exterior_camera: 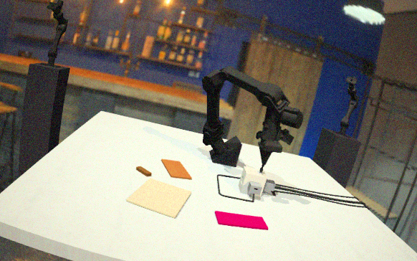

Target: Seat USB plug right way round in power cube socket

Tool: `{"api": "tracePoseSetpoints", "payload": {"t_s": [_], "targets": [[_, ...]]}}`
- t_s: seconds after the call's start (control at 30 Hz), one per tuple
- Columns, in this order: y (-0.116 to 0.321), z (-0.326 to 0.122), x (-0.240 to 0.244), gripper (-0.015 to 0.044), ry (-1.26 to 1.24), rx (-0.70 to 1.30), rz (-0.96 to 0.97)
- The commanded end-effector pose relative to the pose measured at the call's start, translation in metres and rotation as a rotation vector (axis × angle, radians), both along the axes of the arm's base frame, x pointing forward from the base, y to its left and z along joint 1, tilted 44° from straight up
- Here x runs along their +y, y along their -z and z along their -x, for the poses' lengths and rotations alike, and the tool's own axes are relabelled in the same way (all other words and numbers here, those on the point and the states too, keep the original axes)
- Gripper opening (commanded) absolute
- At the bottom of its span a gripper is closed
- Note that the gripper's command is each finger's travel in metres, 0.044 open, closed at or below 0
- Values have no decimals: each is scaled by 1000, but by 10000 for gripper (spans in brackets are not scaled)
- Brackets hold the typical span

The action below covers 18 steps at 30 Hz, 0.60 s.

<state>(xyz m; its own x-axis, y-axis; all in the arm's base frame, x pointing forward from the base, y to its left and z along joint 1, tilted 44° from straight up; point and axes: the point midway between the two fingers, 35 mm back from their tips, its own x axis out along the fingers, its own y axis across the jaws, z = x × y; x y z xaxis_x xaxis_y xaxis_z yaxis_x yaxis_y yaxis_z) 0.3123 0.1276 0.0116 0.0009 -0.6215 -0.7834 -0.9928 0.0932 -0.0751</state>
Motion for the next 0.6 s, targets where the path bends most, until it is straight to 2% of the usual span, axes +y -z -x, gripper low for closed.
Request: {"api": "tracePoseSetpoints", "payload": {"t_s": [0.0,0.57], "targets": [[0,-1,-1,0,-5,0,1],[2,-1,-2,0,-5,0,1]]}}
